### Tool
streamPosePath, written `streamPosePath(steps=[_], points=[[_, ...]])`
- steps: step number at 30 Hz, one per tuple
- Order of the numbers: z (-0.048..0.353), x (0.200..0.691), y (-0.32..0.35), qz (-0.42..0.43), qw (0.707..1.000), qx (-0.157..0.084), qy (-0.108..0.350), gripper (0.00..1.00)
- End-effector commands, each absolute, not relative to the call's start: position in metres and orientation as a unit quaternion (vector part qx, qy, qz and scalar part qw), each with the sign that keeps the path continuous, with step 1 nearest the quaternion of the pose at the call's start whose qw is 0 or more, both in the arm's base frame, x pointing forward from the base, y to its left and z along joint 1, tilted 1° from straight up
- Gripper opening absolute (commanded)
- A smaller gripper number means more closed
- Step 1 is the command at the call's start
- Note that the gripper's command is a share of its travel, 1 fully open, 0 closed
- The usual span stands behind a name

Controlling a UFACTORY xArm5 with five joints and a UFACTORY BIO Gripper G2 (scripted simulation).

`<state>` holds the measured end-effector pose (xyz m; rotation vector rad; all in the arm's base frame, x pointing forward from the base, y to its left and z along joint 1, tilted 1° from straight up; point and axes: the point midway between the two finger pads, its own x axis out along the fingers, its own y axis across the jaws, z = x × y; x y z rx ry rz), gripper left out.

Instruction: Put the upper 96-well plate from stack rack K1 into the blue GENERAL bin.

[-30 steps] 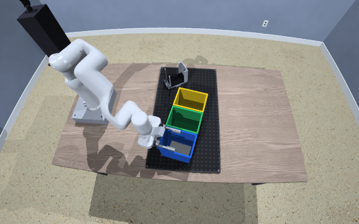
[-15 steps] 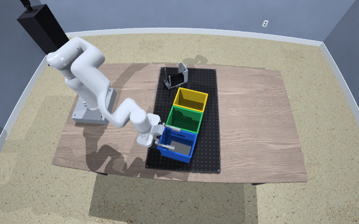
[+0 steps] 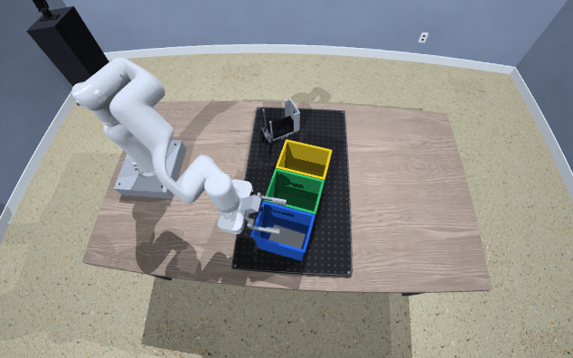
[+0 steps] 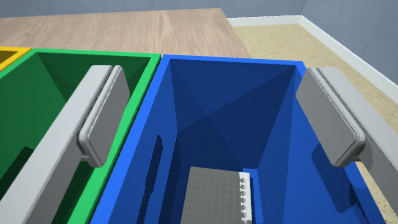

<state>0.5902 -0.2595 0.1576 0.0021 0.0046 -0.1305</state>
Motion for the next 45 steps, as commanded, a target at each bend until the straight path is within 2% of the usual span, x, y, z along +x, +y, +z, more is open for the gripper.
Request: streamPosePath(steps=[1,45], points=[[0.163,0.587,-0.245,-0.013,1.000,-0.004,0.003,0.18],[0.212,0.545,-0.056,-0.003,1.000,-0.003,0.003,0.18]])
